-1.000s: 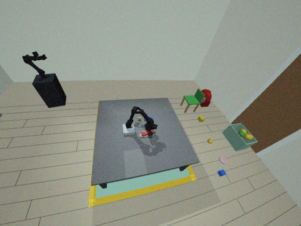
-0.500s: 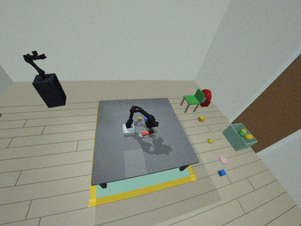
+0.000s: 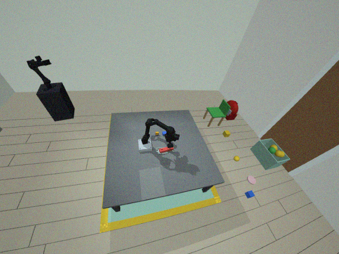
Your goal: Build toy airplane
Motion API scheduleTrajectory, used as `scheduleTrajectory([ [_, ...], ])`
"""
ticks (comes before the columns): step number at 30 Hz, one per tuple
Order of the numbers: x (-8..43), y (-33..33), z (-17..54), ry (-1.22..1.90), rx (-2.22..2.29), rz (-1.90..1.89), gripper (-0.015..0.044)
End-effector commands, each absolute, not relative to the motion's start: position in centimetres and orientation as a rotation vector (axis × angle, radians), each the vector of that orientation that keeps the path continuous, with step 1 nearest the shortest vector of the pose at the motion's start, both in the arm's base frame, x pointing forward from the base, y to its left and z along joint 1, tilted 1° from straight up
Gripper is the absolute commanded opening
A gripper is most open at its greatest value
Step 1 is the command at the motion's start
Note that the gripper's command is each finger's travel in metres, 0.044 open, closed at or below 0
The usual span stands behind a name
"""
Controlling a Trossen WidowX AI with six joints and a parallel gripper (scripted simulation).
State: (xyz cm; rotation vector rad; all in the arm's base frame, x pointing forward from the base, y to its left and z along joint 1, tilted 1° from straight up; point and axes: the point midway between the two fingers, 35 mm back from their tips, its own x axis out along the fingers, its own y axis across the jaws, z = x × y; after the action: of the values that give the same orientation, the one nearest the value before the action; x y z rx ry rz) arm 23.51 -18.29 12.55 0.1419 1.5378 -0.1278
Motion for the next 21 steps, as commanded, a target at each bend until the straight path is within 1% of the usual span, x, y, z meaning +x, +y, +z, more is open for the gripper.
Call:
scheduleTrajectory([
  [1, 23.7, -18.3, 12.7, 1.532, 0.158, -0.144, 0.044],
  [4, 25.1, -17.0, 12.6, 1.528, 0.153, -0.141, 0.044],
  [7, 27.8, -14.0, 12.4, 1.518, 0.144, -0.132, 0.044],
  [14, 32.6, -5.0, 11.9, 1.513, 0.151, -0.121, 0.044],
  [21, 34.3, 5.6, 11.5, 1.525, 0.173, -0.128, 0.044],
])
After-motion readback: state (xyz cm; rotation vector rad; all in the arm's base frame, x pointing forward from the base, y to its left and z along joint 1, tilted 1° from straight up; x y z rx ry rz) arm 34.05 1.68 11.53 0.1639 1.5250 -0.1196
